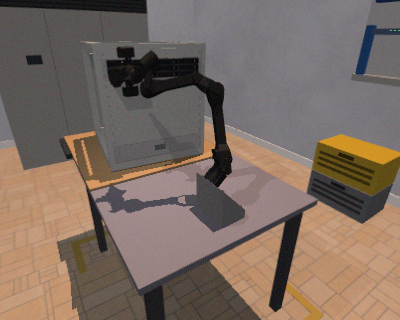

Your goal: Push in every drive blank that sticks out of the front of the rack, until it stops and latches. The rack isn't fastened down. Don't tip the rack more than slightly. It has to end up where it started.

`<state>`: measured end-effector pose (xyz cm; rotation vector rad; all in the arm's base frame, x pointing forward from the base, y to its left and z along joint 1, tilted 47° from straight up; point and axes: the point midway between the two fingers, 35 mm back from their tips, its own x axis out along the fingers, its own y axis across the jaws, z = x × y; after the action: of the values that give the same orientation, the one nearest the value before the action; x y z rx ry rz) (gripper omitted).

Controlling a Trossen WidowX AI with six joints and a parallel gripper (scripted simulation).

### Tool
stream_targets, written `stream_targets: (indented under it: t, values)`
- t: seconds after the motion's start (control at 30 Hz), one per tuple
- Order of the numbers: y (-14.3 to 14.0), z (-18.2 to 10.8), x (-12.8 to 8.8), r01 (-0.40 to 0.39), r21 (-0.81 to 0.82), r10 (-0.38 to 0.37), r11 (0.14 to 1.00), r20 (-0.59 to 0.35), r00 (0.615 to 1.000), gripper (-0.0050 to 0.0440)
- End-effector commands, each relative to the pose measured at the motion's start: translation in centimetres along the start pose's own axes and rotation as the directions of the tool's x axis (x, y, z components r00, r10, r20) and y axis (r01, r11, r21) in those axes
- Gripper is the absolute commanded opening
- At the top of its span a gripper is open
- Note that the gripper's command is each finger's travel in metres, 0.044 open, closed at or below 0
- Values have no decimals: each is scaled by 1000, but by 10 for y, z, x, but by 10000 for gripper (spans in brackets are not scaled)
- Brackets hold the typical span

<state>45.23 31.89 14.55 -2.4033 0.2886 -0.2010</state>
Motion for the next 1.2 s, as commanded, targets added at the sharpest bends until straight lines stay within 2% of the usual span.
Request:
stream_targets:
  t: [0.0,0.33,1.17]
  values:
    - [-2,-11,-1,11,26,-11,1000,-8,1000,-50]
    - [-3,-11,16,11,26,-11,1000,-8,1000,-50]
    - [-3,-11,16,11,26,-11,1000,-8,1000,-50]
